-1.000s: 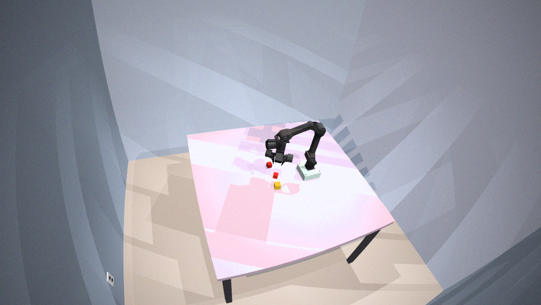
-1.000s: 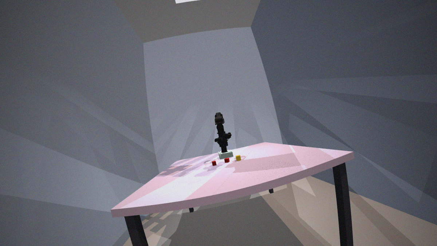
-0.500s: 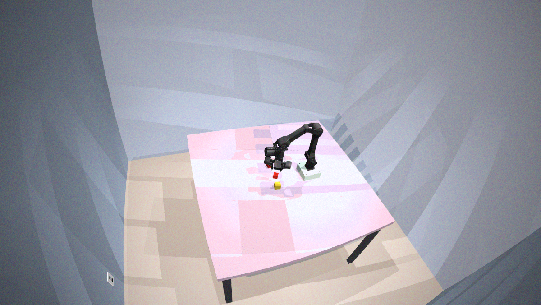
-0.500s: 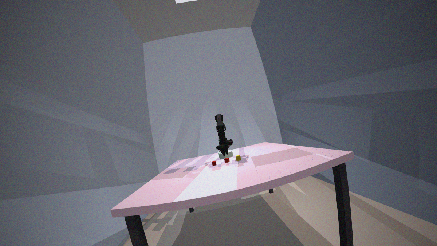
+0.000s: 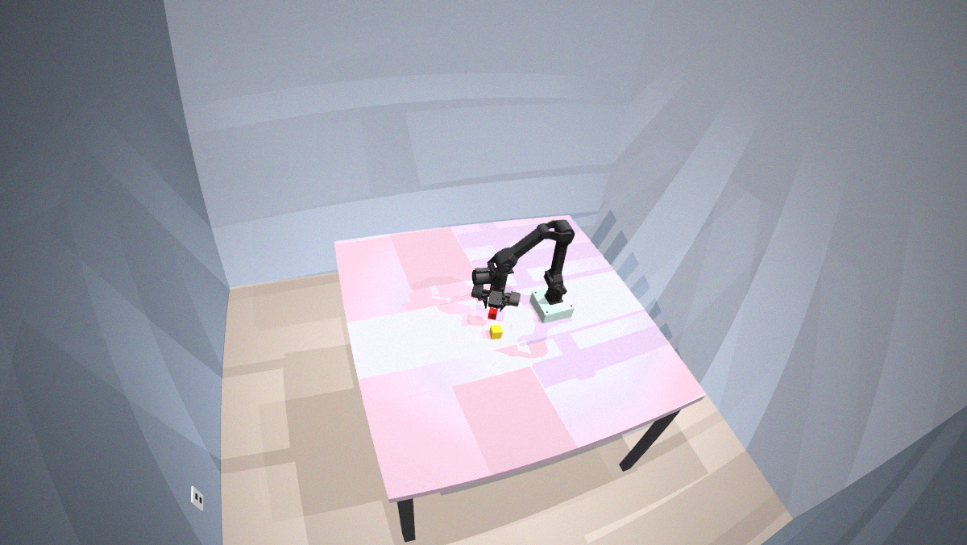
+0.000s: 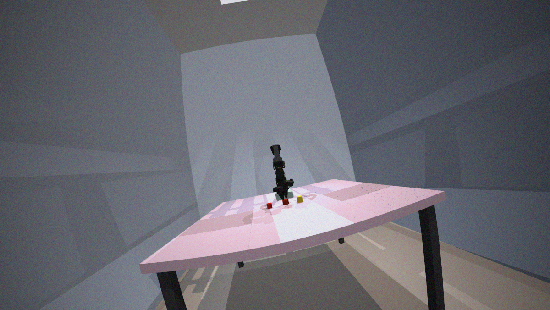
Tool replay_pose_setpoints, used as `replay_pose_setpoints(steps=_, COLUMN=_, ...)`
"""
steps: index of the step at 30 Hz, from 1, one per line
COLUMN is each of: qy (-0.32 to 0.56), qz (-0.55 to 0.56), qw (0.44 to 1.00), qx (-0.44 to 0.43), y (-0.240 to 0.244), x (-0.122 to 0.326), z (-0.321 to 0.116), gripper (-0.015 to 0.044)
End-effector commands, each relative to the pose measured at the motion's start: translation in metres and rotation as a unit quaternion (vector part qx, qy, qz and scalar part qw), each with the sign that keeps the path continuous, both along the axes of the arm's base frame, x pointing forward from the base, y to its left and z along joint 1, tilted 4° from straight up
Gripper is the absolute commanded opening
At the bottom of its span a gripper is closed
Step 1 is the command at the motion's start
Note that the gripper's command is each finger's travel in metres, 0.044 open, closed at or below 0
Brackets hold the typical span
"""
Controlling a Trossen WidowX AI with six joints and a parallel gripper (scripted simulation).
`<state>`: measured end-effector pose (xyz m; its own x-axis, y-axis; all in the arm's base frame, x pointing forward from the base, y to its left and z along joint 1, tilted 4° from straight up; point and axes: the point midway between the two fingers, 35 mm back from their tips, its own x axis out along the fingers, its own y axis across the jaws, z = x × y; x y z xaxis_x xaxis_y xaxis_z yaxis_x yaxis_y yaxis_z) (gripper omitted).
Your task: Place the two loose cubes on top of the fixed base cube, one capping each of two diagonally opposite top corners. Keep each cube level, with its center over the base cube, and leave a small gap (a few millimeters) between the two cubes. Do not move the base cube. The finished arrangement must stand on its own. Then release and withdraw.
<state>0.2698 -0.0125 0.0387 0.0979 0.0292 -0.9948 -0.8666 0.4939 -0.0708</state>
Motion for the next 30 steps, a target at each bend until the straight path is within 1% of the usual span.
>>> replay_pose_setpoints(steps=1, qy=0.003, qz=-0.001, qw=1.0, qx=0.003, y=0.001, x=-0.001, z=-0.009, gripper=0.0265)
replay_pose_setpoints(steps=11, qy=0.003, qz=-0.001, qw=1.0, qx=0.003, y=0.002, x=0.0, z=-0.023, gripper=0.0265)
replay_pose_setpoints(steps=17, qy=0.003, qz=-0.001, qw=1.0, qx=0.003, y=0.002, x=0.0, z=-0.023, gripper=0.0108)
replay_pose_setpoints(steps=22, qy=0.003, qz=-0.001, qw=1.0, qx=0.003, y=0.001, x=0.0, z=-0.021, gripper=0.0105)
replay_pose_setpoints(steps=30, qy=0.003, qz=-0.001, qw=1.0, qx=0.002, y=0.0, x=0.003, z=0.002, gripper=0.0105)
